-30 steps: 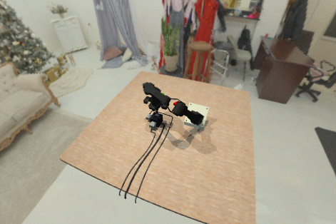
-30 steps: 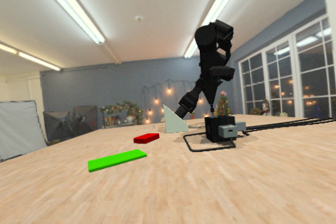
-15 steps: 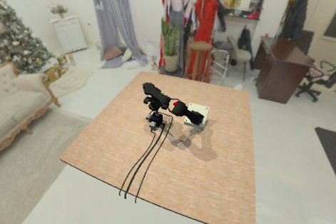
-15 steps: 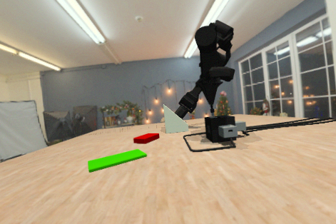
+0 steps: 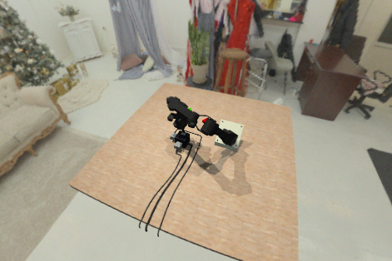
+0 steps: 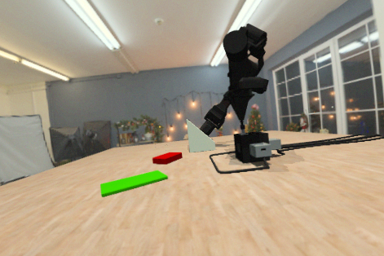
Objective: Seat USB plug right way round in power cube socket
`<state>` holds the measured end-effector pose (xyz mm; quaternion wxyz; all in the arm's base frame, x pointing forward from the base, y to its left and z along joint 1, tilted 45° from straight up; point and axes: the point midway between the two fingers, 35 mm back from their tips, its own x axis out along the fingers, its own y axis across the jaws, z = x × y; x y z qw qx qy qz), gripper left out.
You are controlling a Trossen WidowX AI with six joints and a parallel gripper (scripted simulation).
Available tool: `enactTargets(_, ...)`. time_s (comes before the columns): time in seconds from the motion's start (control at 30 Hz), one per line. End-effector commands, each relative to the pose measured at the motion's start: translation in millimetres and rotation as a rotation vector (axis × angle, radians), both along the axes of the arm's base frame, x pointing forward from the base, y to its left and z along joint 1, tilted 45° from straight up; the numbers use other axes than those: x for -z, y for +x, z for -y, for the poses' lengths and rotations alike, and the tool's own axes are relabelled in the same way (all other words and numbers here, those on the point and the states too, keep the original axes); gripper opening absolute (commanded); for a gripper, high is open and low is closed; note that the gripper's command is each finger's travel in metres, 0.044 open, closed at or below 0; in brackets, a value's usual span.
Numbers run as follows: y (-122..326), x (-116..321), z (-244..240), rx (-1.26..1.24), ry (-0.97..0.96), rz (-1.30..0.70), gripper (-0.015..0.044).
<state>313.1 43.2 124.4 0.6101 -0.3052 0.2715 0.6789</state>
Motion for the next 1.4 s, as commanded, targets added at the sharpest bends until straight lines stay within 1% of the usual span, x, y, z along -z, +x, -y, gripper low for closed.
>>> enactTargets(0.0, -0.4, 0.6, -0.4, 0.004, -0.001, -0.003, 0.0000)
enactTargets(1.37, -0.7, 4.1, -3.9, 0.004, -0.001, -0.003, 0.0000)
